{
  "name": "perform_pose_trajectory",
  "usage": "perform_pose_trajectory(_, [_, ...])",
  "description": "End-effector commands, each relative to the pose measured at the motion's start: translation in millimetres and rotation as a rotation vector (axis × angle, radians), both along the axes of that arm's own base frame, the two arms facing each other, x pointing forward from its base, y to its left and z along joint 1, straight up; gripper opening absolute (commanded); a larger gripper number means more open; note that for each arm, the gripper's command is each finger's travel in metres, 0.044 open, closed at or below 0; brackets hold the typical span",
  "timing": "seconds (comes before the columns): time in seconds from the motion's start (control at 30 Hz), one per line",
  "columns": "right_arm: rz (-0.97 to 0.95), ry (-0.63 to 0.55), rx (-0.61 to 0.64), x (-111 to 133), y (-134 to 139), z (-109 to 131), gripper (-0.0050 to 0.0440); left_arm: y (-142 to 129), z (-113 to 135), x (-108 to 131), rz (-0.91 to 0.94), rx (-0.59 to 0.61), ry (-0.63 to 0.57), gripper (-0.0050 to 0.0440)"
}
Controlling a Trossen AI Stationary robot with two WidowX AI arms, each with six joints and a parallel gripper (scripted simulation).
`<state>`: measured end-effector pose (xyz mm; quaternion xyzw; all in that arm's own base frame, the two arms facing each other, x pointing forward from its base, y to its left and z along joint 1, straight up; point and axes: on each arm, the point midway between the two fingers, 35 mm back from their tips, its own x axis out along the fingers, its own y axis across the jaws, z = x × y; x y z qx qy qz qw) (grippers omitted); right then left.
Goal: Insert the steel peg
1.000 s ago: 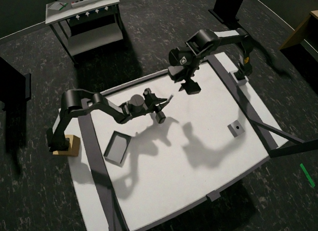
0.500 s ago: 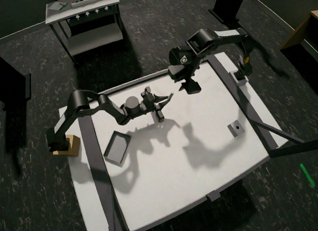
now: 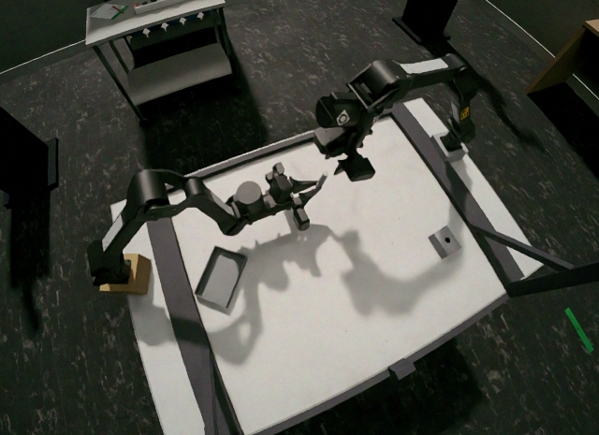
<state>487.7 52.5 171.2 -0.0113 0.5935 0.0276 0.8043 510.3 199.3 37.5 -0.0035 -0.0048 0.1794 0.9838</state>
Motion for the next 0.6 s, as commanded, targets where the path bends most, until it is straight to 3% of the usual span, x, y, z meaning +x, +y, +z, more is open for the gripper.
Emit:
perform_pose_trajectory(0.0, [-0.001, -0.040, 0.001, 0.6, 0.8, 12.0, 0.0220, 1.1, 14.4, 3.0, -0.002, 0.014, -0.030, -0.0050])
perform_pose_trajectory(0.43, [-0.001, -0.024, -0.001, 14.0, 2.3, -23.4, 0.0220, 1.1, 14.4, 3.0, -0.002, 0.014, -0.030, -0.0050])
perform_pose_trajectory(0.57, [-0.001, -0.048, 0.002, 16.6, 2.6, -17.0, 0.0220, 1.1, 14.4, 3.0, -0.002, 0.014, -0.030, -0.0050])
